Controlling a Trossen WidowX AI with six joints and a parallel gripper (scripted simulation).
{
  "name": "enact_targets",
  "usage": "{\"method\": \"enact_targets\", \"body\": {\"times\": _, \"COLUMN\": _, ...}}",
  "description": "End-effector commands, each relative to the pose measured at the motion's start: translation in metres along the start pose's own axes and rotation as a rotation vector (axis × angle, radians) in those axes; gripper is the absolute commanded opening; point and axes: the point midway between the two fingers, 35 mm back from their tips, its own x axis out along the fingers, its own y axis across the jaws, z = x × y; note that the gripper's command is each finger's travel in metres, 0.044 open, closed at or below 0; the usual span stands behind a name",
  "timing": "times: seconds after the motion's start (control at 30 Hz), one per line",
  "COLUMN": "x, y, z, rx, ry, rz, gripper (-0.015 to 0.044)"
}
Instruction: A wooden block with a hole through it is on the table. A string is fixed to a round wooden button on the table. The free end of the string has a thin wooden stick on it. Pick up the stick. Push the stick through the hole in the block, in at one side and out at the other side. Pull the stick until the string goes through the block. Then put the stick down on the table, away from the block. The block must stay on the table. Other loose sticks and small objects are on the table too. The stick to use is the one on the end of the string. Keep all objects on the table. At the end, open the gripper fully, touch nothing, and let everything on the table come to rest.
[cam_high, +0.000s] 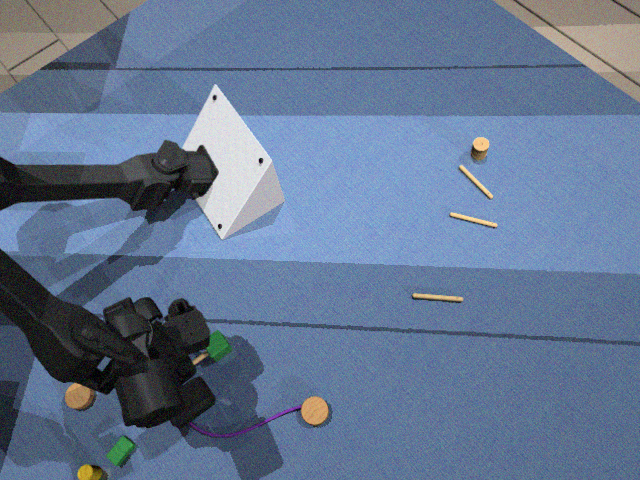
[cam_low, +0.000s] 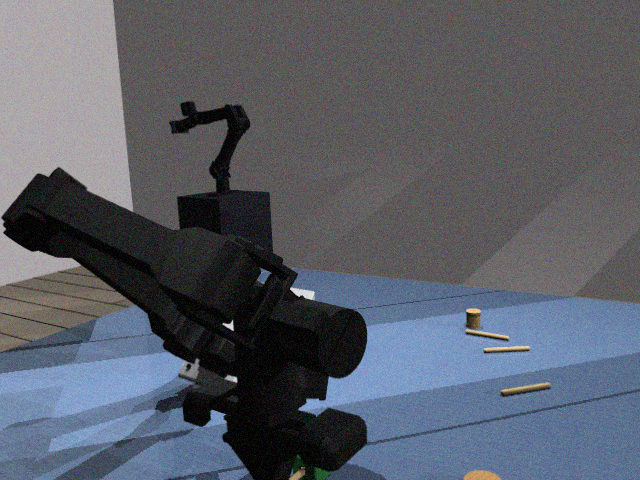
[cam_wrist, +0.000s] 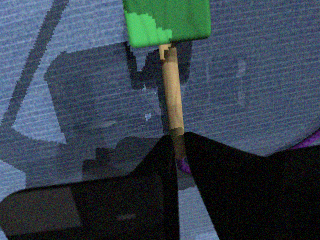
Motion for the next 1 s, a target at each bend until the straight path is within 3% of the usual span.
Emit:
{"method": "enact_targets", "body": {"times": 0.0, "x": 0.002, "y": 0.000, "z": 0.006, "rx": 0.001, "ry": 0.003, "rz": 0.005, "gripper": 0.0000}}
{"method": "enact_targets", "body": {"times": 0.93, "x": 0.002, "y": 0.001, "z": 0.040, "rx": 0.001, "ry": 0.002, "rz": 0.005, "gripper": 0.0000}}
{"method": "enact_targets", "body": {"times": 0.97, "x": 0.000, "y": 0.000, "z": 0.038, "rx": -0.001, "ry": -0.001, "rz": 0.000, "gripper": 0.0026}}
